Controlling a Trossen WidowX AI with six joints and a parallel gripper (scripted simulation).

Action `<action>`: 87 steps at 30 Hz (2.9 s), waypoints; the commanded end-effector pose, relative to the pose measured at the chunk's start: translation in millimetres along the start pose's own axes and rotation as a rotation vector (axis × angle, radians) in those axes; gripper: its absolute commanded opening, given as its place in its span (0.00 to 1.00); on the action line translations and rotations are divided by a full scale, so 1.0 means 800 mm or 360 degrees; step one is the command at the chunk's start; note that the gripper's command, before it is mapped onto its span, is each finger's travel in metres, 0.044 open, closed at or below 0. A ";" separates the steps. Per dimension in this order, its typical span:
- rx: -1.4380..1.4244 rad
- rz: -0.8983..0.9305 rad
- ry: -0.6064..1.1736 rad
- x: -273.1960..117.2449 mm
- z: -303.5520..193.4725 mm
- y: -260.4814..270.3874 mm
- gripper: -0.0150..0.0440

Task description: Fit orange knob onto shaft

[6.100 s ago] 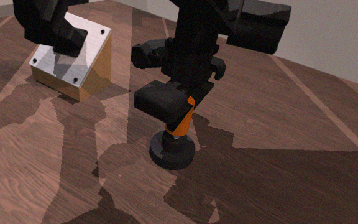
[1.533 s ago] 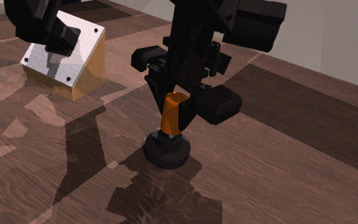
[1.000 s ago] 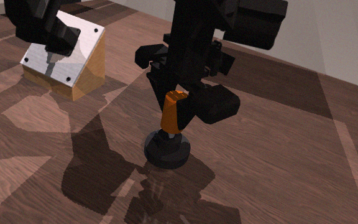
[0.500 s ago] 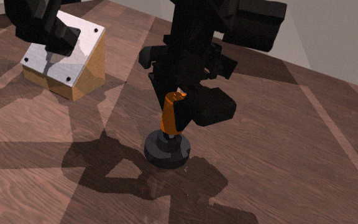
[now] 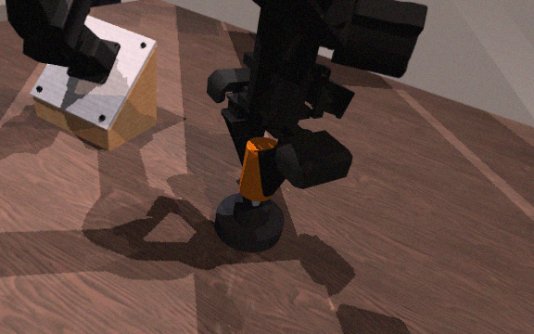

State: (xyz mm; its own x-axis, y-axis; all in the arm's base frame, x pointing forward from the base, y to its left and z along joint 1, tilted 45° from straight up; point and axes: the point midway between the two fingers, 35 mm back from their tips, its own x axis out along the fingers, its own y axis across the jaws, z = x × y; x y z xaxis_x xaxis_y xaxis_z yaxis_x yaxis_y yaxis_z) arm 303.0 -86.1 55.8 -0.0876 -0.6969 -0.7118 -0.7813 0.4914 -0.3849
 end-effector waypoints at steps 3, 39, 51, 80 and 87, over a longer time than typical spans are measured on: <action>0.0011 -0.0004 0.0003 -0.003 0.000 0.000 0.25; 0.0345 -0.0004 0.0002 0.000 -0.001 -0.002 0.25; 0.0360 -0.0004 0.0002 -0.006 0.000 -0.002 0.25; 0.0678 -0.0004 0.0002 0.000 0.000 -0.002 0.25; 0.0678 -0.0004 0.0002 0.000 0.000 -0.001 0.25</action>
State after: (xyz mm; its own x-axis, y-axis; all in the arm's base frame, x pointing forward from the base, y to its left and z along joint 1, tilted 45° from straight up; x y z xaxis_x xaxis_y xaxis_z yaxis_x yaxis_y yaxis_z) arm 303.5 -86.5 56.1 -0.0876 -0.6976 -0.7111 -0.4594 0.6617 -0.5926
